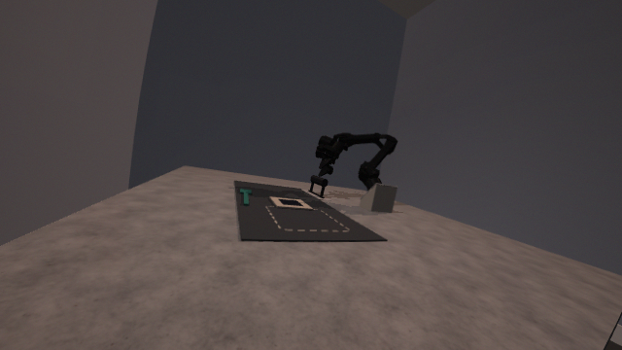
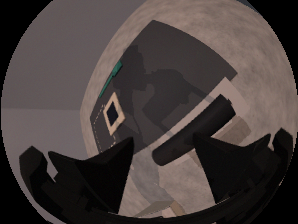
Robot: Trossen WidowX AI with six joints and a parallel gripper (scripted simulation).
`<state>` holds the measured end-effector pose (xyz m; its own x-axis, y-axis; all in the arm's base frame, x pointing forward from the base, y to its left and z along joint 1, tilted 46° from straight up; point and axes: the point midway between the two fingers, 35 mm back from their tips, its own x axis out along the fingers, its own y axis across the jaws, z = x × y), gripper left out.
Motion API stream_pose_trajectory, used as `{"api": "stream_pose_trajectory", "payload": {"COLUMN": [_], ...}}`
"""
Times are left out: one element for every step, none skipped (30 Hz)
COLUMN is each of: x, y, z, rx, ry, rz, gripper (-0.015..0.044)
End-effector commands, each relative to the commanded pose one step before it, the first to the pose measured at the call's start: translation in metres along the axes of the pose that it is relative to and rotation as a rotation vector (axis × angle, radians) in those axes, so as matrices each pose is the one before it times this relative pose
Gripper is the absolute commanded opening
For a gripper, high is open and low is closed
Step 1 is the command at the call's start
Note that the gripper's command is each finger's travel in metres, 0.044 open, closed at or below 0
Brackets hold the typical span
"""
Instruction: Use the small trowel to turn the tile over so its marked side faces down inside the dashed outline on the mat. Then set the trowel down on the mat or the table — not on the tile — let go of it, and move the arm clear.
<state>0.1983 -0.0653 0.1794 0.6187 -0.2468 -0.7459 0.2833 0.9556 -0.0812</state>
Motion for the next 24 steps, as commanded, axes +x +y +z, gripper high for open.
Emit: {"api": "stream_pose_trajectory", "payload": {"x": [-0.00018, -0.00043, -0.00041, -0.00038, -0.00036, -0.00033, -0.00030, -0.00027, -0.00024, -0.00013, -0.00011, -0.00011, -0.00008, -0.00006, -0.00004, -0.00004, -0.00002, 0.00002, 0.00005, 0.00006, 0.00010, 0.00013, 0.00012, 0.00008], "y": [-0.00309, -0.00131, -0.00131, -0.00131, -0.00131, -0.00131, -0.00132, -0.00132, -0.00132, -0.00143, -0.00143, -0.00139, -0.00139, -0.00137, -0.00136, -0.00131, -0.00131, -0.00131, -0.00132, -0.00129, -0.00135, -0.00133, -0.00101, -0.00061], "z": [-0.00830, -0.00170, -0.00163, -0.00157, -0.00151, -0.00146, -0.00140, -0.00134, -0.00129, -0.00105, -0.00103, -0.00103, -0.00098, -0.00097, -0.00094, -0.00096, -0.00093, -0.00088, -0.00083, -0.00083, -0.00081, -0.00074, -0.00052, -0.00029], "rx": [0.1070, 0.0304, 0.0301, 0.0298, 0.0295, 0.0292, 0.0288, 0.0285, 0.0282, 0.0244, 0.0246, 0.0253, 0.0250, 0.0253, 0.0254, 0.0265, 0.0265, 0.0262, 0.0259, 0.0264, 0.0271, 0.0261, 0.0195, 0.0116], "ry": [-0.03711, -0.01278, -0.01289, -0.01299, -0.01308, -0.01318, -0.01326, -0.01334, -0.01341, -0.01554, -0.01547, -0.01492, -0.01497, -0.01455, -0.01431, -0.01343, -0.01317, -0.01317, -0.01316, -0.01241, -0.01284, -0.01251, -0.00941, -0.00563], "rz": [0.01208, 0.00224, 0.00235, 0.00246, 0.00258, 0.00270, 0.00283, 0.00296, 0.00310, 0.00293, 0.00310, 0.00330, 0.00343, 0.00361, 0.00378, 0.00397, 0.00415, 0.00433, 0.00451, 0.00463, 0.00500, 0.00508, 0.00396, 0.00243], "gripper": [0.0300, 0.0300, 0.0300, 0.0300, 0.0300, 0.0300, 0.0300, 0.0300, 0.0300, 0.0300, 0.0300, 0.0300, 0.0300, 0.0300, 0.0300, 0.0300, 0.0300, 0.0300, 0.0300, 0.0300, 0.0300, 0.0300, 0.0300, 0.0300]}}
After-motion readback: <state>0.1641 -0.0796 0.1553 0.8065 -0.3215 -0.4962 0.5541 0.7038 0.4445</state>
